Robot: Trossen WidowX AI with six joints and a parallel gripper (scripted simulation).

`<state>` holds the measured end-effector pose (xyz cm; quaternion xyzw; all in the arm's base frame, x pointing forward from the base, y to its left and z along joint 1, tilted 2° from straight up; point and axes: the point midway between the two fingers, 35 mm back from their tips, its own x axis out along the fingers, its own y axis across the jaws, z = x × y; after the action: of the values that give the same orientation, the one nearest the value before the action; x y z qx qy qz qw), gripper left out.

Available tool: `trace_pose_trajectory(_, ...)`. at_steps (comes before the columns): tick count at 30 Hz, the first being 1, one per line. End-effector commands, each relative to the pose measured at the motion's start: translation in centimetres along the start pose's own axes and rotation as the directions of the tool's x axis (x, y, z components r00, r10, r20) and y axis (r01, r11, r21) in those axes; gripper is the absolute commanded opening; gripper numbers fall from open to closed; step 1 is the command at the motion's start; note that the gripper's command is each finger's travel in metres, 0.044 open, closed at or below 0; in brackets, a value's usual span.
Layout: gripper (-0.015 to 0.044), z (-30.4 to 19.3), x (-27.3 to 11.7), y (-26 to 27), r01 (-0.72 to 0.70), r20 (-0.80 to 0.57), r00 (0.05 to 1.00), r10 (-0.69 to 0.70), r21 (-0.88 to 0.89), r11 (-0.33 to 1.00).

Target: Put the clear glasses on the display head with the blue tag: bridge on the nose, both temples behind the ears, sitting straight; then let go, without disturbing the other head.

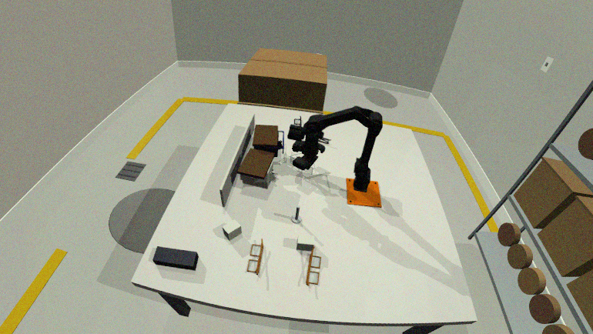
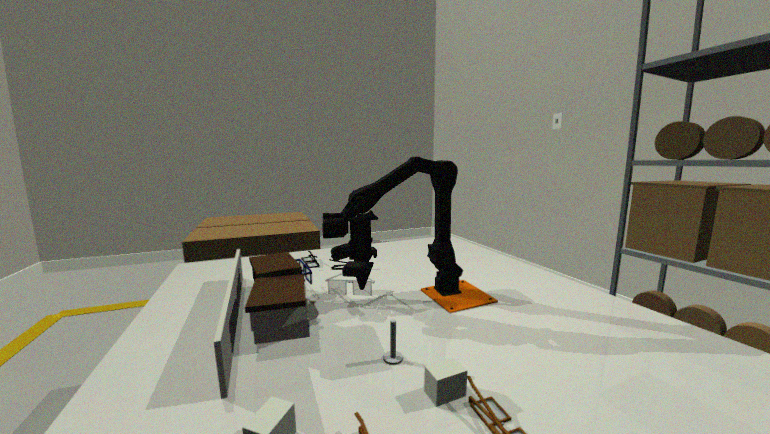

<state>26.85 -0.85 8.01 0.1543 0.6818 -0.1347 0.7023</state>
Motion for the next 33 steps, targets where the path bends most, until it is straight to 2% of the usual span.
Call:
trace_pose_trajectory(1, 0.0000, 0.2, -2.4, 0.1, -0.005, 0.008, 1.000, 0.005, -0.003, 1.000)
trace_pose_trajectory(12, 0.0000, 0.4, -7.3, 0.1, -0.008, 0.007, 1.000, 0.008, -0.003, 1.000)
trace_pose_trajectory(19, 0.0000, 0.5, -7.8, 0.2, -0.008, 0.007, 1.000, 0.008, 0.014, 1.000)
trace_pose_trajectory(33, 0.0000, 1.2, -8.4, 5.0, -0.012, 0.007, 1.000, 0.010, 0.311, 0.950)
